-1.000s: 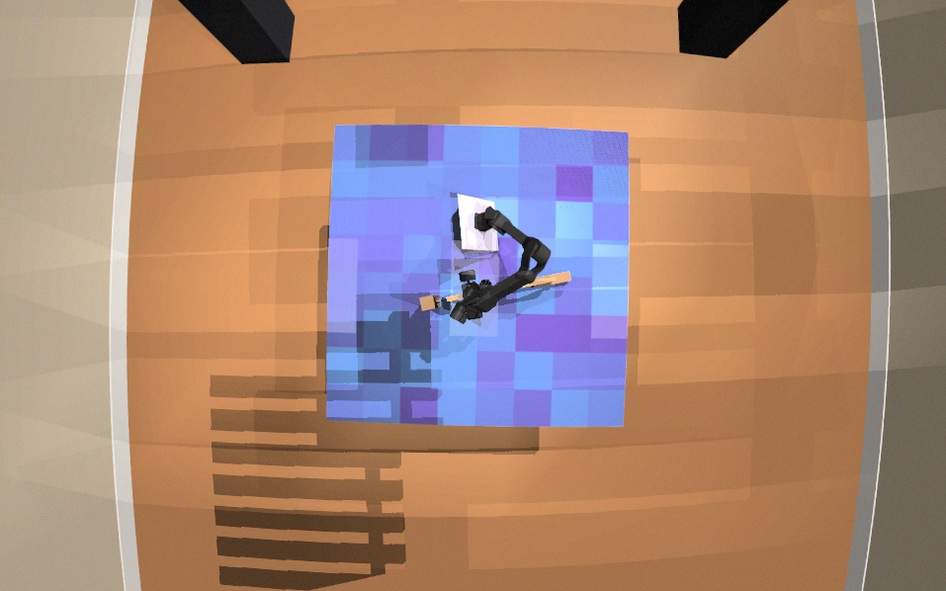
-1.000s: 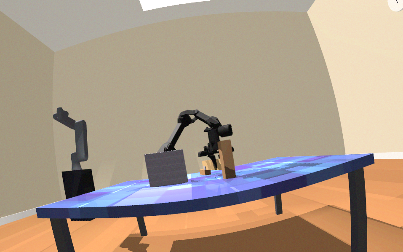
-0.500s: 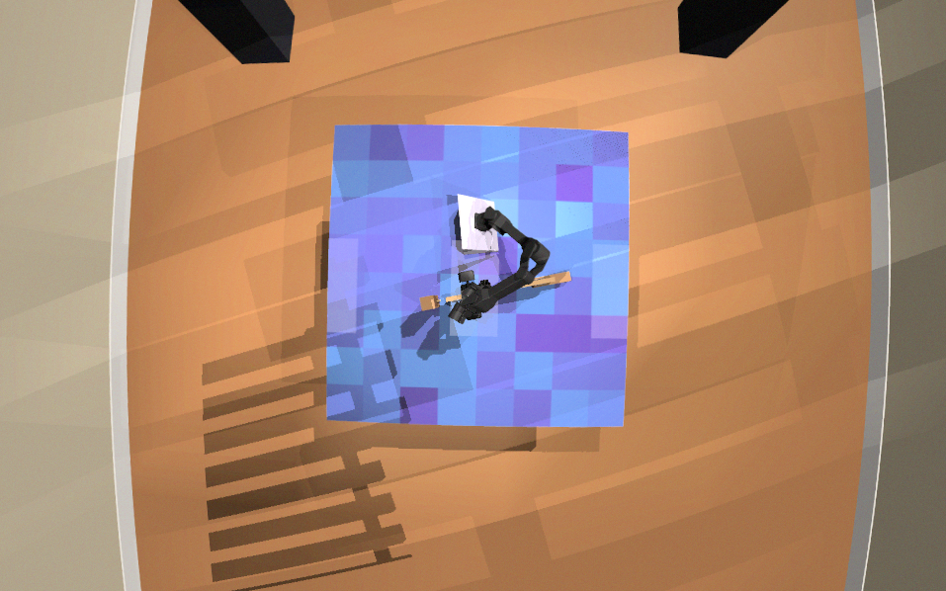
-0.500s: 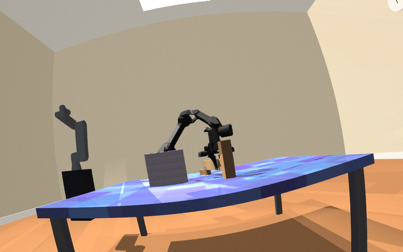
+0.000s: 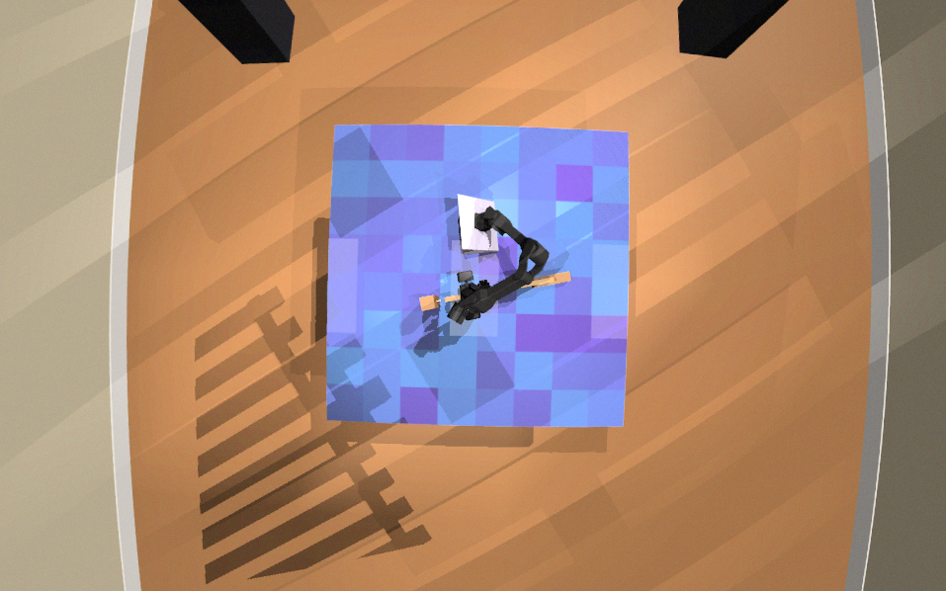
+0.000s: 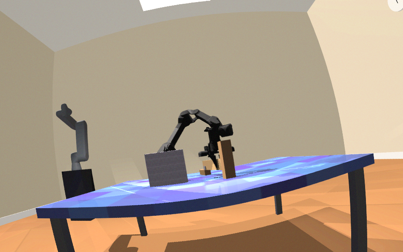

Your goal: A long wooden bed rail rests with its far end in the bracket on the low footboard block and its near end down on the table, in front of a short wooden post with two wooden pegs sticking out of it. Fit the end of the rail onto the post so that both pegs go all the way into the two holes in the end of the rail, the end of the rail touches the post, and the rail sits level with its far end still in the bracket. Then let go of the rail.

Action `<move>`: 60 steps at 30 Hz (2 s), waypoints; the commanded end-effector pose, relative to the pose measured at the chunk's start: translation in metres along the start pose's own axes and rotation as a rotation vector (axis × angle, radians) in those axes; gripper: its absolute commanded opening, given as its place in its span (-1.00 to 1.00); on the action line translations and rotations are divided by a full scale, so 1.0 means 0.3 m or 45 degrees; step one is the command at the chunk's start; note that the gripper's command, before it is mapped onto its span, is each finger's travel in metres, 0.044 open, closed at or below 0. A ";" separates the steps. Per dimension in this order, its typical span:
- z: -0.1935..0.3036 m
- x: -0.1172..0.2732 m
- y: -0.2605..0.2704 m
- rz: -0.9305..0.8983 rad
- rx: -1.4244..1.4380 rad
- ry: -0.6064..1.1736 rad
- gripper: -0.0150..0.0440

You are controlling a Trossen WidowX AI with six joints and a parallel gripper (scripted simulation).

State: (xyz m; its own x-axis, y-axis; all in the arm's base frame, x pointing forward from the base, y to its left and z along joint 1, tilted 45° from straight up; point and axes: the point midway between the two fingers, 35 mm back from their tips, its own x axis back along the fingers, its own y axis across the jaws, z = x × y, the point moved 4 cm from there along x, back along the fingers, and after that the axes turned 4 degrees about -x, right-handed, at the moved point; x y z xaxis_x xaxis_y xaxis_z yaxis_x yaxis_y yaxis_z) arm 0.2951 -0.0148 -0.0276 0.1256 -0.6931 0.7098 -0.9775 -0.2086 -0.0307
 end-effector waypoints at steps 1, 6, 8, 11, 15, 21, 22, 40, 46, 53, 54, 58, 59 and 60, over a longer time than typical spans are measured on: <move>0.013 0.008 -0.003 0.010 0.002 0.006 -0.49; 0.018 0.007 -0.003 0.010 0.002 0.006 -0.49; 0.020 0.006 -0.003 0.010 0.002 0.006 -0.49; 0.022 0.005 -0.004 0.011 0.002 0.006 -0.49; 0.025 0.006 -0.004 0.011 0.002 0.006 -0.49; 0.031 0.008 -0.004 0.011 0.002 0.006 -0.49; 0.032 0.008 -0.004 0.011 0.002 0.006 -0.49; 0.048 0.007 -0.005 0.011 0.003 0.006 -0.49; 0.053 0.007 -0.006 0.011 0.003 0.006 -0.49; 0.060 0.009 -0.006 0.011 0.003 0.007 -0.49; 0.061 0.009 -0.006 0.011 0.003 0.007 -0.49; 0.064 0.010 -0.006 0.011 0.003 0.007 -0.49; 0.065 0.010 -0.007 0.011 0.003 0.007 -0.49; 0.066 0.010 -0.007 0.011 0.003 0.007 -0.49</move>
State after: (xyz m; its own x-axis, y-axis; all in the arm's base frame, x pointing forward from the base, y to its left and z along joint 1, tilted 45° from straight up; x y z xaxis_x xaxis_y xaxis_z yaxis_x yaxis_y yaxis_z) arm 0.2989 -0.0258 -0.0389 0.1253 -0.6932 0.7097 -0.9775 -0.2084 -0.0309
